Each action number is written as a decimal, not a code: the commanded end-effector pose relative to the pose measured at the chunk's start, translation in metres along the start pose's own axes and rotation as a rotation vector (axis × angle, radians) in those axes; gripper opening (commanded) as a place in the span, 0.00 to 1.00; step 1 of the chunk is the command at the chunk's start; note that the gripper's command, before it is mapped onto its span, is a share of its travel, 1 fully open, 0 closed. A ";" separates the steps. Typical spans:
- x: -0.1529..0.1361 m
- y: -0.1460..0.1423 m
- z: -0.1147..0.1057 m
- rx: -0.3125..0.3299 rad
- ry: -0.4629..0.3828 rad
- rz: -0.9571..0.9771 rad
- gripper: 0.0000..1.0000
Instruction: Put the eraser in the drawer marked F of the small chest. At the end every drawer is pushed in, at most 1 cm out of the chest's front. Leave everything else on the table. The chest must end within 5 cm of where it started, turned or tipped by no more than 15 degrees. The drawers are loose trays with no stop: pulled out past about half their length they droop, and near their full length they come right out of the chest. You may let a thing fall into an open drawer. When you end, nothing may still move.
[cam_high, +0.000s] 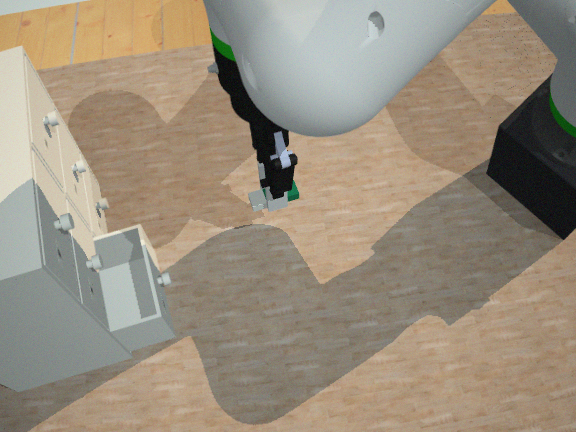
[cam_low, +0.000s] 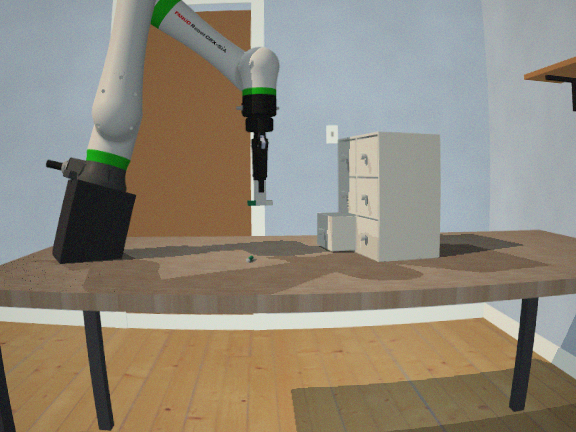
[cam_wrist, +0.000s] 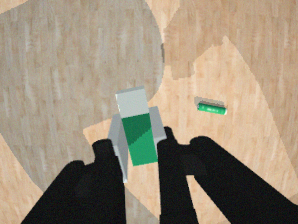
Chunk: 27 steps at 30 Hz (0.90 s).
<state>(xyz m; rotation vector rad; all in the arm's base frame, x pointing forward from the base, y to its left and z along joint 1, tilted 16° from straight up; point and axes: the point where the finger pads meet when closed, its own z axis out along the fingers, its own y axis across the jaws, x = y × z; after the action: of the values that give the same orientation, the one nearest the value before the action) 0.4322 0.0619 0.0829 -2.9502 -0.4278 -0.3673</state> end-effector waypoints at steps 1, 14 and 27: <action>0.000 -0.006 0.003 0.021 0.031 -0.010 0.11; -0.014 -0.005 0.010 0.045 0.631 -0.016 0.11; -0.017 0.002 0.009 0.000 0.785 0.000 0.11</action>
<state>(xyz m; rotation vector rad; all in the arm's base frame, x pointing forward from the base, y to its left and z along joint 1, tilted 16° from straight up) 0.4178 0.0539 0.0703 -2.5784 -0.3449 -1.2156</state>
